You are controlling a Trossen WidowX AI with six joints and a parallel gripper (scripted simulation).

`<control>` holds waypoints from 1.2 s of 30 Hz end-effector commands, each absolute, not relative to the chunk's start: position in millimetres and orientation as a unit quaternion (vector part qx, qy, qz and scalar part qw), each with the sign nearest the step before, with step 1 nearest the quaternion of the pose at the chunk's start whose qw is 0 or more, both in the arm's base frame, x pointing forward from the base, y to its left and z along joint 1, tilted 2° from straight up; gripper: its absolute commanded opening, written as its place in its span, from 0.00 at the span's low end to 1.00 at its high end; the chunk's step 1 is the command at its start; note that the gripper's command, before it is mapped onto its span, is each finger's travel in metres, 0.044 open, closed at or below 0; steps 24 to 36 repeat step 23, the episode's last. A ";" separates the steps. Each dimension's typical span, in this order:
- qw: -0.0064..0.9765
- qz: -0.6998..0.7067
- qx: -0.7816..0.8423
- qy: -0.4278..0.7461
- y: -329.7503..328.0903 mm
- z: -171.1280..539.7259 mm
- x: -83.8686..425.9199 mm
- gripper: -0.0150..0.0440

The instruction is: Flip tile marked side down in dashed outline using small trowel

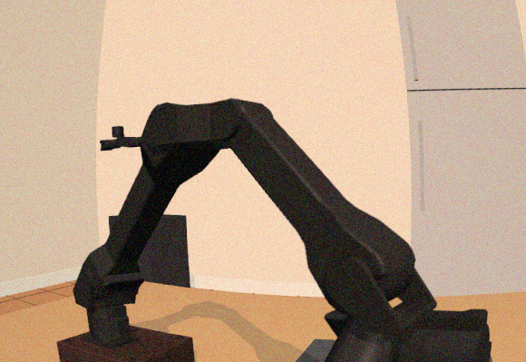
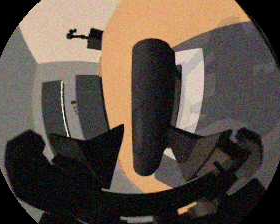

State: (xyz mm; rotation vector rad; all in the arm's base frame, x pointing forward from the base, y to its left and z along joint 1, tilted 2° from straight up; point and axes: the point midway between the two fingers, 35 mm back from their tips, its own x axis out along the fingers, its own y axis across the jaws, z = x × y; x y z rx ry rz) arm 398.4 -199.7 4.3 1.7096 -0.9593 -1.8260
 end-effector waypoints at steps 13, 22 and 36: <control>0.239 -0.669 0.618 -0.337 -177.4 24.1 402.2 0.76; 0.241 -0.670 0.618 -0.334 -165.9 108.4 347.6 0.76; 0.241 -0.670 0.618 -0.333 -165.1 113.1 343.5 0.76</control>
